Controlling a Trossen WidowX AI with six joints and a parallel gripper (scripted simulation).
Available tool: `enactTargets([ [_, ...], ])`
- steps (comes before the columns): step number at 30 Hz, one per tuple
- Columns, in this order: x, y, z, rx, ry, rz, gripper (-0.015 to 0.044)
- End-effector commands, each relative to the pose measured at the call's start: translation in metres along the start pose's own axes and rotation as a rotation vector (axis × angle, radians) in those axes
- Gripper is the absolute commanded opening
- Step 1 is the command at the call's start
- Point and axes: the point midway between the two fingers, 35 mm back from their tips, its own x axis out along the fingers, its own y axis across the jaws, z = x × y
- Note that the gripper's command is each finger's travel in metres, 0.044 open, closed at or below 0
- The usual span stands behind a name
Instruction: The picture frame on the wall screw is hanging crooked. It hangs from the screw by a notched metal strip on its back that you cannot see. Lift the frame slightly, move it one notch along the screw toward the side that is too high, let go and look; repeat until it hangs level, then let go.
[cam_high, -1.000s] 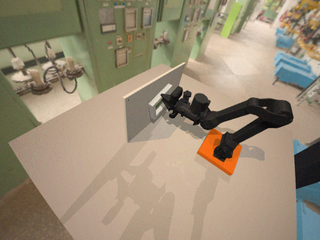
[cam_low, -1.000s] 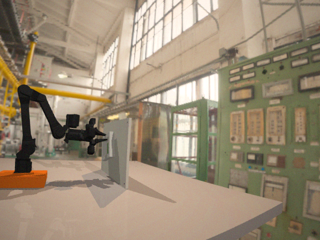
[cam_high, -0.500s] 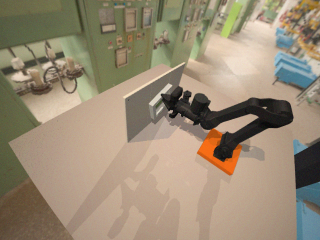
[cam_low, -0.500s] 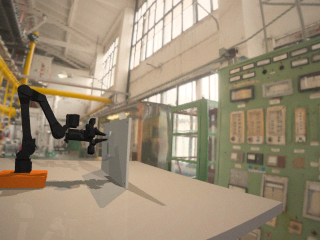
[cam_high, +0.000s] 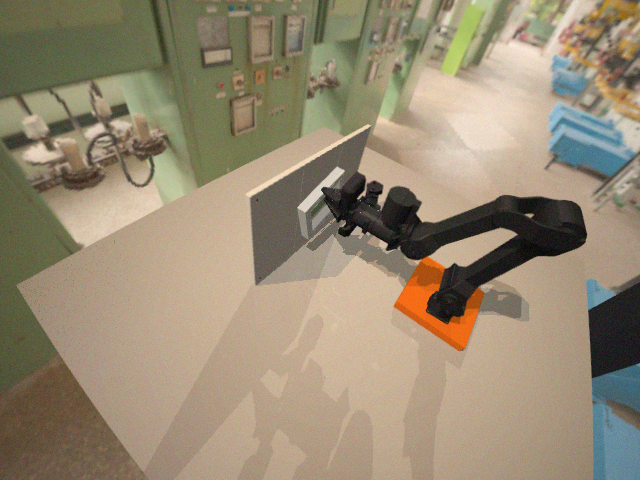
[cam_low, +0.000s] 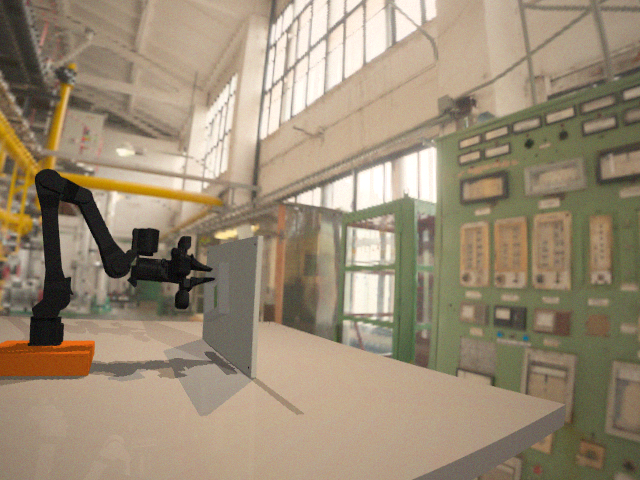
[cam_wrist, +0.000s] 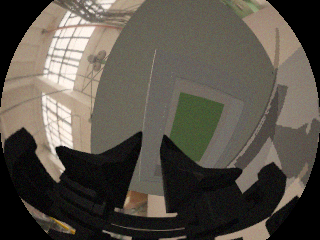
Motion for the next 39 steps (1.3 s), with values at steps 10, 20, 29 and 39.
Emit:
enactTargets([
  [10,0.0001,0.0034,0.0014,0.003,-0.006,0.013,0.0],
  [20,0.0001,0.0043,0.0024,0.003,-0.006,0.013,0.0],
  [29,0.0001,0.005,0.0034,0.003,-0.006,0.013,0.0],
  [39,0.0001,0.0047,0.0043,0.003,-0.006,0.013,0.0],
])
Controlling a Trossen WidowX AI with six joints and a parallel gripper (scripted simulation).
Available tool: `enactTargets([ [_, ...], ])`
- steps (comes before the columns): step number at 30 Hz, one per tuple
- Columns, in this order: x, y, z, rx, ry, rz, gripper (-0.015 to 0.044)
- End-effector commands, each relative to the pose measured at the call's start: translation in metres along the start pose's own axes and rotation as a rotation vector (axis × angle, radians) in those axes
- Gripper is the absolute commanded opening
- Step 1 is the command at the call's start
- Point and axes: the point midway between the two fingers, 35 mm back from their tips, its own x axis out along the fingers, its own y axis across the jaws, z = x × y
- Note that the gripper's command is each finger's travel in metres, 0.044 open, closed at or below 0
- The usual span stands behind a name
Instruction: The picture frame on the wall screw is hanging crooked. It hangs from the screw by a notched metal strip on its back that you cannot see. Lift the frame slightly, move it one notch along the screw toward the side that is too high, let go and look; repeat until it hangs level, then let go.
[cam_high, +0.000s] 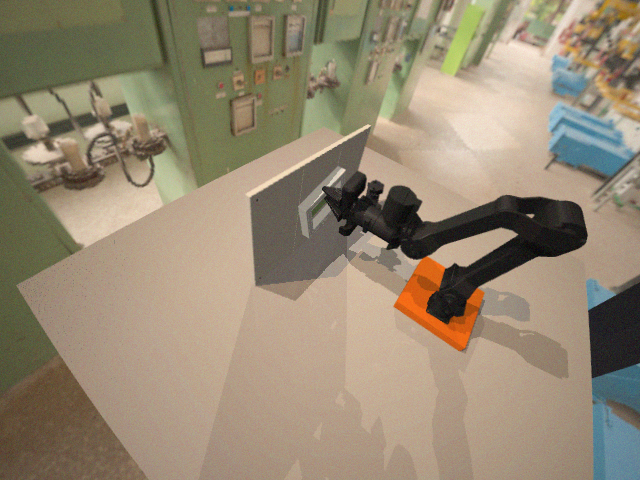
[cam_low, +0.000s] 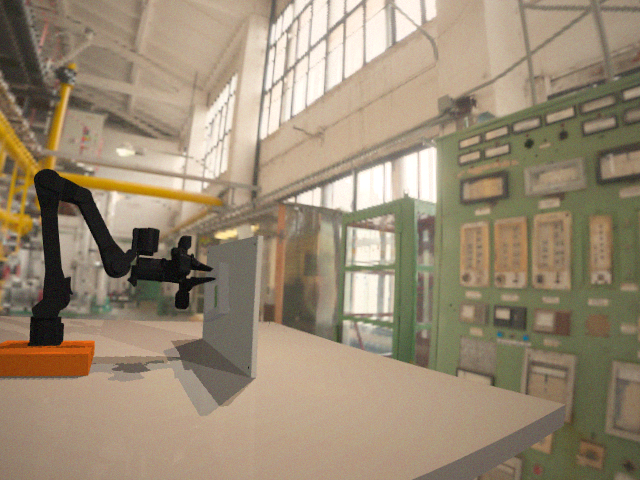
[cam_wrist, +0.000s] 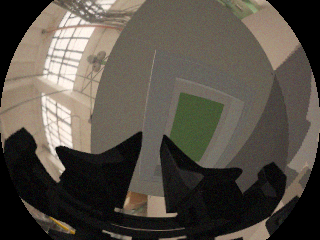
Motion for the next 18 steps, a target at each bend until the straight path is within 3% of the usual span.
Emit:
enactTargets([
  [1,0.0001,0.0051,0.0011,0.003,0.0,0.016,0.0],
  [18,0.0001,0.0051,0.0054,0.003,0.0,0.016,0.0],
])
